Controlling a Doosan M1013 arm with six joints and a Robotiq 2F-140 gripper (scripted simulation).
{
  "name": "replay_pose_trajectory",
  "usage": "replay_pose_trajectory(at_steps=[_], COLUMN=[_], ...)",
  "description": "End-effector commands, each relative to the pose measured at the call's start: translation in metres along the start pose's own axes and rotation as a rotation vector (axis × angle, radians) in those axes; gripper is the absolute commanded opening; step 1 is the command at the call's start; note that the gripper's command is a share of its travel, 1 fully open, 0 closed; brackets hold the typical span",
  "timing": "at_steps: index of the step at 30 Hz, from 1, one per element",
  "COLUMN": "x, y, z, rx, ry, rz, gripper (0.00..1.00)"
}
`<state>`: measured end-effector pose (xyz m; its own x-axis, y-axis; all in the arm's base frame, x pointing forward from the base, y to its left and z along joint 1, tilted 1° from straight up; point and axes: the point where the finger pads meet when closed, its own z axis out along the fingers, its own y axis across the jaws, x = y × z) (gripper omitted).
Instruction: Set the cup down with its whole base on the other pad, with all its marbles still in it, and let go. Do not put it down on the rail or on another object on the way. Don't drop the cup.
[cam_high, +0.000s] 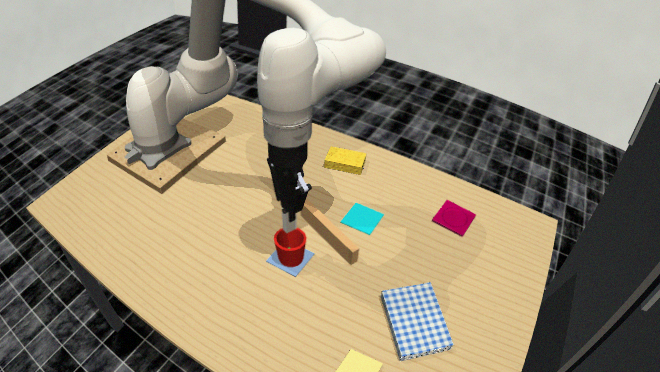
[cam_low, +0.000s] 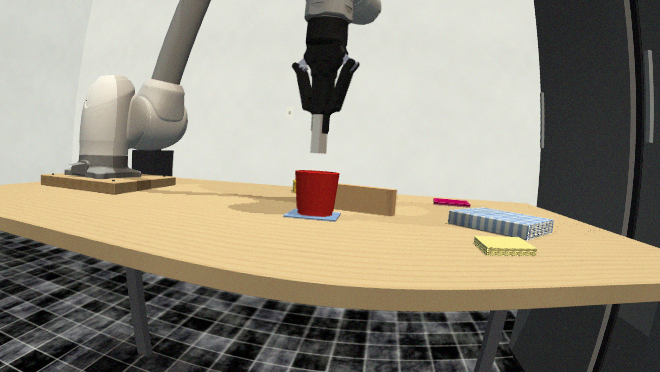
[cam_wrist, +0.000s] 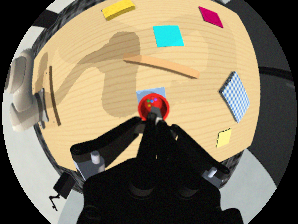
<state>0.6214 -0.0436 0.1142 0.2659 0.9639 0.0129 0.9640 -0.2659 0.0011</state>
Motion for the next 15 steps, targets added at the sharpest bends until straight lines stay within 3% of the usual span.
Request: replay_pose_trajectory(at_steps=[1, 4, 5, 15], x=[0.0, 0.0, 0.0, 0.0], y=[0.0, 0.0, 0.0, 0.0], z=[-0.0001, -0.0001, -0.0001, -0.0001], rx=[0.0, 0.0, 0.0, 0.0], ry=[0.0, 0.0, 0.0, 0.0], rz=[0.0, 0.0, 0.0, 0.0], gripper=[0.0, 0.0, 0.59, 0.59])
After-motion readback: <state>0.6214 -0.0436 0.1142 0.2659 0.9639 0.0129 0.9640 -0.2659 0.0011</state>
